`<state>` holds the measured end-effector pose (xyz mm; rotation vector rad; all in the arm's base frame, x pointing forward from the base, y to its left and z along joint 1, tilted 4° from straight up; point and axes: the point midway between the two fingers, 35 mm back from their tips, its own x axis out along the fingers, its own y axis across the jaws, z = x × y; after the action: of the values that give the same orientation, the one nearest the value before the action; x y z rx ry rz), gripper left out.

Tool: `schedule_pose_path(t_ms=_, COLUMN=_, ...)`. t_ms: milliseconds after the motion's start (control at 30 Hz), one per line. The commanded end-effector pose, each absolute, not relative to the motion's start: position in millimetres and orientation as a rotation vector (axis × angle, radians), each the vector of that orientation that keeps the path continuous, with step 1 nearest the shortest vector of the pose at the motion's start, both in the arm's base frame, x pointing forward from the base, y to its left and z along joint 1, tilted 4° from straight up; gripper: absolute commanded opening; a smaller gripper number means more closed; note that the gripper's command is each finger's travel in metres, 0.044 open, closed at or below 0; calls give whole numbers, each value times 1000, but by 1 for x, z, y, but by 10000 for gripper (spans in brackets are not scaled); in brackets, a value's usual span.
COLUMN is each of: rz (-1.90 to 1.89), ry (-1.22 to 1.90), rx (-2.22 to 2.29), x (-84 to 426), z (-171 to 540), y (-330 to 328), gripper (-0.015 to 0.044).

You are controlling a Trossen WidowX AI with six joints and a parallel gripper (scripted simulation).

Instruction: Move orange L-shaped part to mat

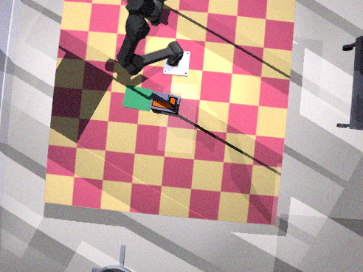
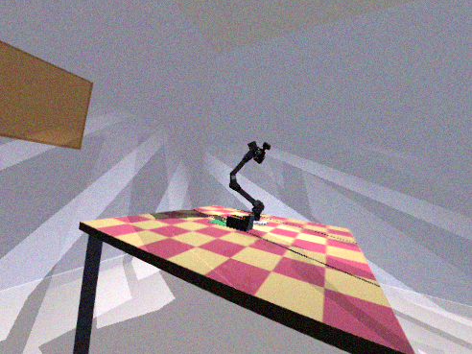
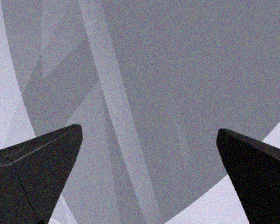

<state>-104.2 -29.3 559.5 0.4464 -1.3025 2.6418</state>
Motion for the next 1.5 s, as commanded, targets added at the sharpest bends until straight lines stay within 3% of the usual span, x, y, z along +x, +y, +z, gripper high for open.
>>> schedule_pose_path(t_ms=0, rz=2642, ry=-1290, rx=431, x=-106, z=559, y=-27, gripper=374)
schedule_pose_path(t_ms=267, rz=2564, ry=-870, rx=25, x=-142, z=526, y=66, gripper=180)
schedule_pose_path(t_ms=500, rz=2282, ry=-295, rx=-299, x=-119, z=465, y=188, gripper=180)
schedule_pose_path(t_ms=800, rz=1718, ry=388, rx=-470, x=2, z=364, y=281, gripper=180)
schedule_pose_path(t_ms=1100, rz=1056, ry=952, rx=-403, x=144, z=265, y=258, gripper=180)
schedule_pose_path(t_ms=1467, rz=181, ry=1543, rx=-139, x=241, z=163, y=119, gripper=180)
